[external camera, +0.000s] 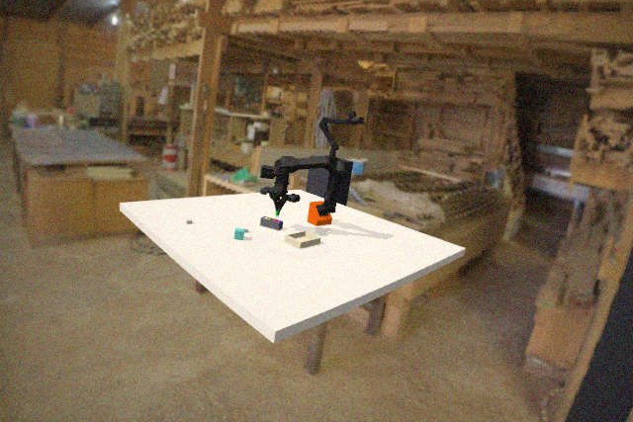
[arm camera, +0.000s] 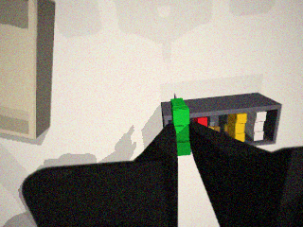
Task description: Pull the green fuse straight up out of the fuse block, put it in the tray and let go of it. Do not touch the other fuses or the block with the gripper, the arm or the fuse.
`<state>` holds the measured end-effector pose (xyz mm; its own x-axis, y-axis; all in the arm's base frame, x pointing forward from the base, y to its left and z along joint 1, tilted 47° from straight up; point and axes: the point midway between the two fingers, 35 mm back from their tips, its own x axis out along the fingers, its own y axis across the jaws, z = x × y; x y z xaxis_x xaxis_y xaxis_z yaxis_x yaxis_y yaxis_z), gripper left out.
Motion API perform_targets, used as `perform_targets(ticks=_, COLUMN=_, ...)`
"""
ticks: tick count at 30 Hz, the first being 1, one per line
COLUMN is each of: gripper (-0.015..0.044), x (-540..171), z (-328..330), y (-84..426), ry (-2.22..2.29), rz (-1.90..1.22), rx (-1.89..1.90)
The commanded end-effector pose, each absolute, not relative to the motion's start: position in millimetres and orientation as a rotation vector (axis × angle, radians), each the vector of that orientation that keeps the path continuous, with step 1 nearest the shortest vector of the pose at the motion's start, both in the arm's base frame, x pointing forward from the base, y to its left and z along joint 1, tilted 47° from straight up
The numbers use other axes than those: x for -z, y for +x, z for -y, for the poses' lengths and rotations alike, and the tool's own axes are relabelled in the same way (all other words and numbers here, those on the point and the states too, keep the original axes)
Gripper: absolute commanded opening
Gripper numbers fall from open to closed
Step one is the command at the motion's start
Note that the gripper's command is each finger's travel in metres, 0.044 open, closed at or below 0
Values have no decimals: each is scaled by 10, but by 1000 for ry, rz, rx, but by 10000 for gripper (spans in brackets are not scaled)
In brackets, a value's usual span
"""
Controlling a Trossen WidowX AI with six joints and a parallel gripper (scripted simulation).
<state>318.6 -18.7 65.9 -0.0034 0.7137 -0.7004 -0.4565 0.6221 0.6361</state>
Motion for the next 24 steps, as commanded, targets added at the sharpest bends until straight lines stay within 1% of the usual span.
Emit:
perform_targets(ticks=1, gripper=0, x=-855, z=17, y=3198, ry=255, rz=-1273, rx=-930)
perform_targets(ticks=10, gripper=0, x=-1341, z=-451, y=3128, ry=258, rz=-1269, rx=-932)
perform_targets(ticks=19, gripper=0, x=-1810, z=-903, y=2914, ry=272, rz=-1262, rx=-950)
perform_targets(ticks=24, gripper=0, x=-1882, z=-974, y=2866, ry=275, rz=-1261, rx=-954)
